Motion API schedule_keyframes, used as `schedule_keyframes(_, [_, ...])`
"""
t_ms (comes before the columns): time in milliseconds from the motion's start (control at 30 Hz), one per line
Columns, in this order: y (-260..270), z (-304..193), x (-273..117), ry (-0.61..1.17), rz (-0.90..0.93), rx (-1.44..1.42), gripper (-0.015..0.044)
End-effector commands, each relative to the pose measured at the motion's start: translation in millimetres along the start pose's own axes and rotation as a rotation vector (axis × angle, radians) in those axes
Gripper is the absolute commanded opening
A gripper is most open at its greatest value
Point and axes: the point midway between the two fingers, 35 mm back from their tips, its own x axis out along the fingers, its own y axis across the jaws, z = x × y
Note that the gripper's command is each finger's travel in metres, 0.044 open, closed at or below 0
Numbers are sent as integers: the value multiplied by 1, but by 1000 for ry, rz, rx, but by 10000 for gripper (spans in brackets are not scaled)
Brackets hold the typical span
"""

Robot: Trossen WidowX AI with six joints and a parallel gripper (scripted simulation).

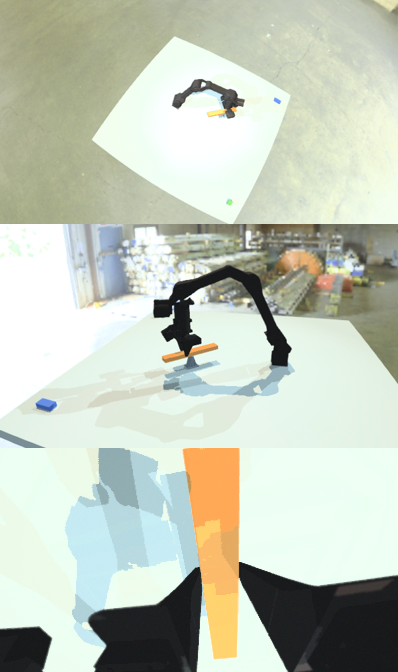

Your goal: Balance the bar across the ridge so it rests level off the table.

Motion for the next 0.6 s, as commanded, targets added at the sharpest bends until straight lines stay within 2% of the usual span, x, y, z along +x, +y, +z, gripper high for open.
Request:
schedule_keyframes(0, [0,0,0,0,0,0,173])
schedule_keyframes(467, [0,0,0,0,0,0,185])
schedule_keyframes(567, [0,0,0,0,0,0,264])
